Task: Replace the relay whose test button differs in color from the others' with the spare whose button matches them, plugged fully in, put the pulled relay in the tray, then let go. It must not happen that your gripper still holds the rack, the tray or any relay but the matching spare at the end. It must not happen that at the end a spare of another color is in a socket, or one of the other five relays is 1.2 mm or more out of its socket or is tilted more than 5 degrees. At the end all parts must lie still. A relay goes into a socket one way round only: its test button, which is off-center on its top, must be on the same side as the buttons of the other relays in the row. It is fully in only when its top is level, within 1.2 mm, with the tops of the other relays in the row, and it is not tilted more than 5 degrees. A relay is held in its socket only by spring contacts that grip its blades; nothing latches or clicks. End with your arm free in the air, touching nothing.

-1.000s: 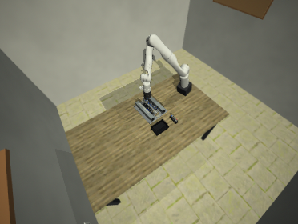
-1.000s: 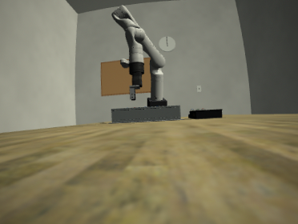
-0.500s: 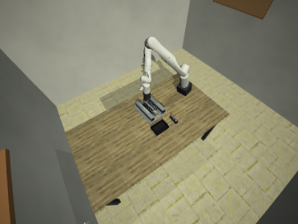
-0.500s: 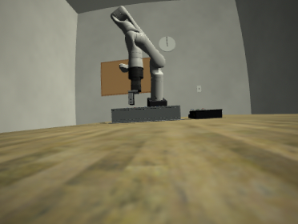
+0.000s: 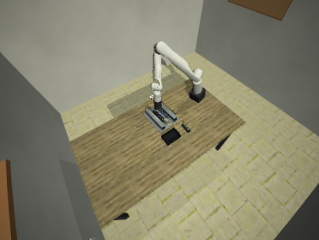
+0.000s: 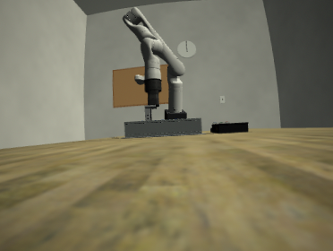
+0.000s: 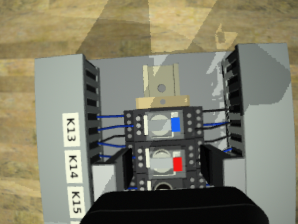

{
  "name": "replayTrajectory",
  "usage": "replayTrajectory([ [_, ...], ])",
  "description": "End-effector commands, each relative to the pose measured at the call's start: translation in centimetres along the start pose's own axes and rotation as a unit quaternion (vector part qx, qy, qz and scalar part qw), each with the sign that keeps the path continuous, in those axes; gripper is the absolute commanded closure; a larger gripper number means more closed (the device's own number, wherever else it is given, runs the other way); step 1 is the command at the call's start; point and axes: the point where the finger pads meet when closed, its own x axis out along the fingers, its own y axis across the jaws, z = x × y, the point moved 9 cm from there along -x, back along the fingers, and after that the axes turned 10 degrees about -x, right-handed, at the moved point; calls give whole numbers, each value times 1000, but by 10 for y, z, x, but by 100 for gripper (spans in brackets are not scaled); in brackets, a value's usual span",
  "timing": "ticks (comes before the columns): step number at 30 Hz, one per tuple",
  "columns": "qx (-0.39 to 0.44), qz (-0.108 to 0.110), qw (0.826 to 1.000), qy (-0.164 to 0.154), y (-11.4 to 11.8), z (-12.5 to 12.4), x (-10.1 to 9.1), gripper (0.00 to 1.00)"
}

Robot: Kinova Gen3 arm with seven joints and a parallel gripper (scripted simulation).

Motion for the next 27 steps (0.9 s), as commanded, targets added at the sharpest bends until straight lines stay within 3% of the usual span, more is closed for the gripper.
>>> replayTrajectory([
  [1,-2,0,1000,-1,-1,2,0,0],
  [27,-4,0,1000,-3,-1,5,-4,0],
])
